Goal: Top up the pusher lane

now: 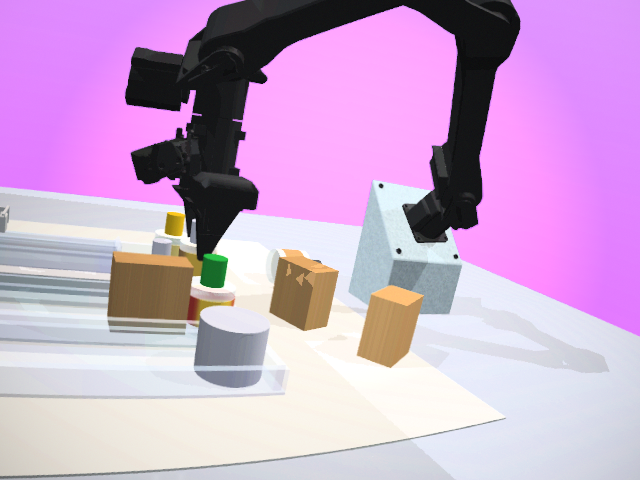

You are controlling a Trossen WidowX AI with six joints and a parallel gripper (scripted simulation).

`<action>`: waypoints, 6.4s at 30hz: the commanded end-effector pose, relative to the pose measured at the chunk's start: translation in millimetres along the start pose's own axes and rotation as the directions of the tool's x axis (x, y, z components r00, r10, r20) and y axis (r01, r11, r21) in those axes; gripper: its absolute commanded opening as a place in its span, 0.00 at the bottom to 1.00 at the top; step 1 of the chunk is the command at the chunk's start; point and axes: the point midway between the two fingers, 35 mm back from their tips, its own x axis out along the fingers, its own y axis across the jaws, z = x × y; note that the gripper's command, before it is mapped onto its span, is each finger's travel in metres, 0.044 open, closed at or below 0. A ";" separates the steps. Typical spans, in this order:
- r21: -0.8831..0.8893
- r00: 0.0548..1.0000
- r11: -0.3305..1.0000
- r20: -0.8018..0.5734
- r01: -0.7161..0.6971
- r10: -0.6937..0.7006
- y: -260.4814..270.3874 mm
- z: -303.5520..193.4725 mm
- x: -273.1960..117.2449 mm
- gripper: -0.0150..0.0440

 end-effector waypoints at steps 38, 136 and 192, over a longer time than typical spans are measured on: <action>-0.016 1.000 1.000 0.024 -0.005 0.006 2.8 10.2 4.7 0.25; -0.015 1.000 1.000 0.024 -0.007 0.007 3.0 3.6 26.8 0.25; -0.015 1.000 1.000 0.023 -0.006 0.007 0.5 -5.3 27.5 0.34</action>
